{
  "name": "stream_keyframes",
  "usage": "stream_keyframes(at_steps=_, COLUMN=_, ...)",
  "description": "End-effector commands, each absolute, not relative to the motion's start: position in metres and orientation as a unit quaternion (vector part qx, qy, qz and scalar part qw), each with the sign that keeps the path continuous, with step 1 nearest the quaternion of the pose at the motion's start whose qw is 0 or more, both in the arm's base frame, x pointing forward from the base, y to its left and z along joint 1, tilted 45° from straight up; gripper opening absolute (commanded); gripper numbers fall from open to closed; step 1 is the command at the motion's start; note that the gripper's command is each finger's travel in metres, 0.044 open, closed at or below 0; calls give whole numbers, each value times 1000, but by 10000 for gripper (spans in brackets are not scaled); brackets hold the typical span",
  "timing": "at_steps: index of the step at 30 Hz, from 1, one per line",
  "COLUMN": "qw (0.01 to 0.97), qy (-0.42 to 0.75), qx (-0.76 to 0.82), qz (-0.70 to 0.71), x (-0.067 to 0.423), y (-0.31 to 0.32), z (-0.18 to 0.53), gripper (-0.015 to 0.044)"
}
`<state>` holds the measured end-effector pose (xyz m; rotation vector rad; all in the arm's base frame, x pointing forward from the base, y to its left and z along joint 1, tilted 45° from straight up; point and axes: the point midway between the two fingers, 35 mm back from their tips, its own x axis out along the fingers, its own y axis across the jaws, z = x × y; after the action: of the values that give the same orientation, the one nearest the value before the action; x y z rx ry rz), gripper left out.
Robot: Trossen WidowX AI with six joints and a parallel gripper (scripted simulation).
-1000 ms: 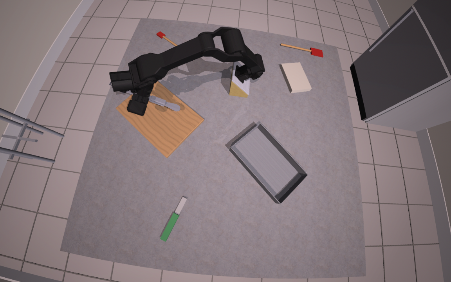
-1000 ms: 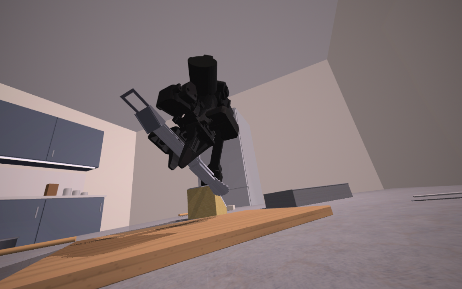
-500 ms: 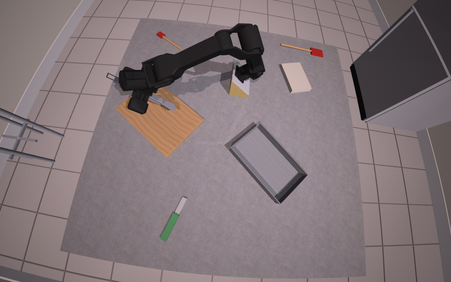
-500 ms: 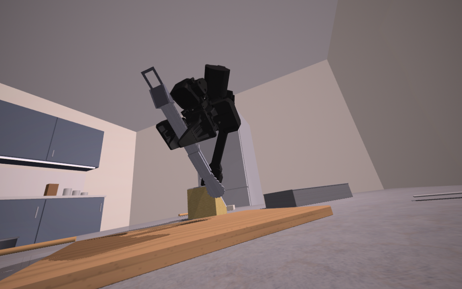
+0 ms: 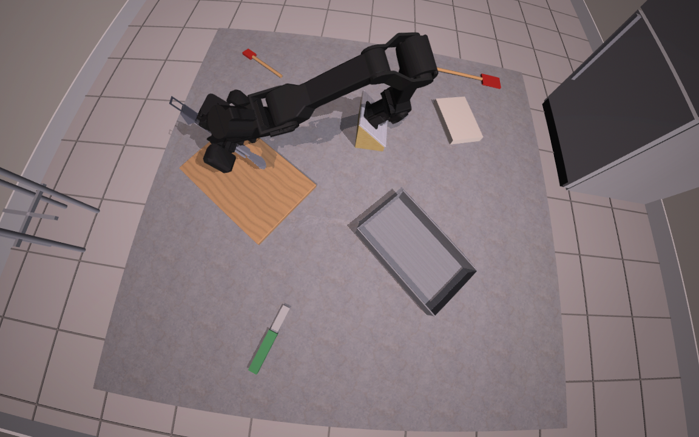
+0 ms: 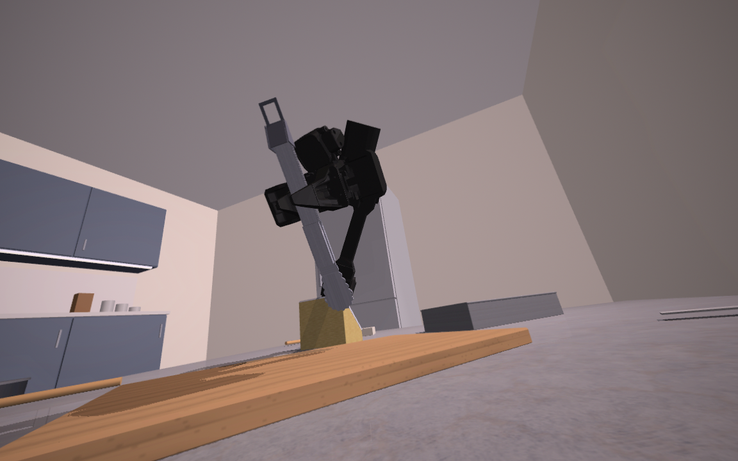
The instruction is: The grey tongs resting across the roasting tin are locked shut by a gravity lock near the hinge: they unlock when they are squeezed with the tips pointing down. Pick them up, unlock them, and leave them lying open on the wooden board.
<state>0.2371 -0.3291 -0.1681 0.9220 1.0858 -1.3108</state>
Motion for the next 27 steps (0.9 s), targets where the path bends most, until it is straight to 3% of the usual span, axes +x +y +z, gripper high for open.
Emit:
stream_keyframes(at_steps=1, qw=584, qy=432, qx=378, qz=-575, x=238, y=-334, z=-153, gripper=-150)
stream_keyframes(at_steps=27, qw=606, qy=389, qx=354, qz=-598, x=235, y=-335, z=-133, gripper=-150)
